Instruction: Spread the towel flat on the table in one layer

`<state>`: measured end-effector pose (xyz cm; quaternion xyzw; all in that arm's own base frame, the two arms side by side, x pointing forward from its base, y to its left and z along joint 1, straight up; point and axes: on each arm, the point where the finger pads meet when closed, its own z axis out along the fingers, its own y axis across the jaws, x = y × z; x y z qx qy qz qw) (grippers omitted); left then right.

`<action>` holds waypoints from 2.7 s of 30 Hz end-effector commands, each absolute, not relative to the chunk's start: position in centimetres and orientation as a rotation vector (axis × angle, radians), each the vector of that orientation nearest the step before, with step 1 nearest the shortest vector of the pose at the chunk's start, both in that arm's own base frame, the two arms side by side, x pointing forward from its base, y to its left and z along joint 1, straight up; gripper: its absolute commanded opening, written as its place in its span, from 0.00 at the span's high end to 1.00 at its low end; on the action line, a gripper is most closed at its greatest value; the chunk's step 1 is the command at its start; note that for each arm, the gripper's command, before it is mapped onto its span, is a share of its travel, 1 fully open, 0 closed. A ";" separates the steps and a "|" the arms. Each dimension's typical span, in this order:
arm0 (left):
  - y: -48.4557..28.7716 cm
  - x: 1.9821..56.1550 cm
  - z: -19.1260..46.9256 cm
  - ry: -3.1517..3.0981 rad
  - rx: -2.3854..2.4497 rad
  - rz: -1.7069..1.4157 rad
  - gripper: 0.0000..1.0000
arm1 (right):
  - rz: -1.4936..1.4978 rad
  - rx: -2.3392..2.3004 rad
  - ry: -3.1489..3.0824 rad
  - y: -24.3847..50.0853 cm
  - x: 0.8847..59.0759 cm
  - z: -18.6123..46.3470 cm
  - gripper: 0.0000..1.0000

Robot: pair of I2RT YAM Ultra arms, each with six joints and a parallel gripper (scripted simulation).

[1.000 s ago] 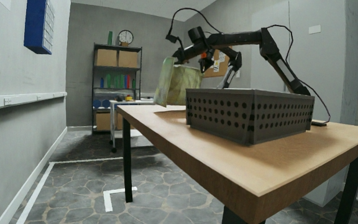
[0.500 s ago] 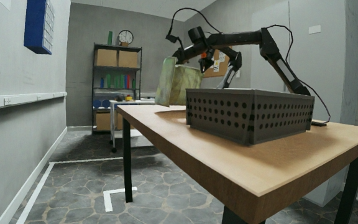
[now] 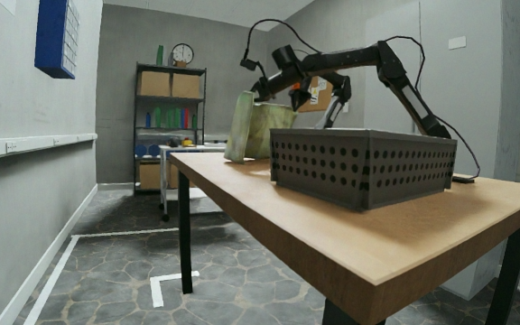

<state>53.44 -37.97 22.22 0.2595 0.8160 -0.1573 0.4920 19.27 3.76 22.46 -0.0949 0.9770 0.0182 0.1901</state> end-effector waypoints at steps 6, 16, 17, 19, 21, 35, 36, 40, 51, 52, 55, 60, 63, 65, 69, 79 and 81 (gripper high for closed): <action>-34.4 51.5 20.3 2.123 0.649 -0.328 1.00 | 0.090 -0.496 2.751 6.6 17.3 19.5 1.00; -31.2 49.7 15.9 2.358 0.683 -0.249 1.00 | 0.124 -0.831 2.710 10.1 14.9 14.9 1.00; -31.2 49.7 15.9 2.358 0.683 -0.249 1.00 | 0.136 -0.838 2.711 10.3 14.8 14.9 1.00; -29.5 48.0 13.1 2.462 0.698 -0.214 1.00 | 0.145 -0.947 2.672 11.5 14.0 13.3 1.00; -29.5 48.1 13.1 2.463 0.698 -0.213 1.00 | 0.148 -0.954 2.670 11.5 14.0 13.3 1.00; -24.8 45.0 8.3 2.437 0.628 -0.205 1.00 | 0.275 -1.327 2.425 16.5 10.5 7.3 1.00; -24.8 45.0 8.3 2.437 0.628 -0.205 1.00 | 0.272 -1.326 2.425 16.5 10.6 7.3 1.00; -22.7 43.6 5.7 2.444 0.601 -0.196 1.00 | 0.333 -1.441 2.317 18.4 9.0 4.3 1.00; -20.6 42.1 3.1 2.451 0.570 -0.184 1.00 | 0.426 -1.522 2.190 20.4 7.4 1.6 1.00; -20.6 42.1 3.1 2.451 0.569 -0.184 1.00 | 0.427 -1.524 2.190 20.4 7.4 1.6 1.00; -20.3 41.9 2.7 2.452 0.564 -0.183 1.00 | 0.444 -1.533 2.167 20.7 7.1 1.2 1.00; -20.5 41.6 2.2 2.457 0.574 -0.183 1.00 | 0.449 -1.537 2.158 20.8 7.1 1.1 1.00; -19.5 41.0 2.2 2.479 0.562 -0.173 1.00 | 0.470 -1.547 2.129 21.2 6.8 1.1 1.00; -19.2 40.9 2.3 2.471 0.553 -0.174 1.00 | 0.482 -1.561 2.111 21.6 6.5 1.1 1.00; -19.6 40.5 2.4 2.478 0.568 -0.176 0.88 | 0.511 -1.539 2.078 22.9 6.9 3.0 0.88; -20.2 41.7 5.7 2.436 0.560 -0.187 0.36 | 0.516 -1.532 2.071 22.6 6.8 5.1 0.36; -20.2 41.7 5.7 2.436 0.560 -0.186 0.36 | 0.516 -1.532 2.070 22.6 6.8 5.1 0.36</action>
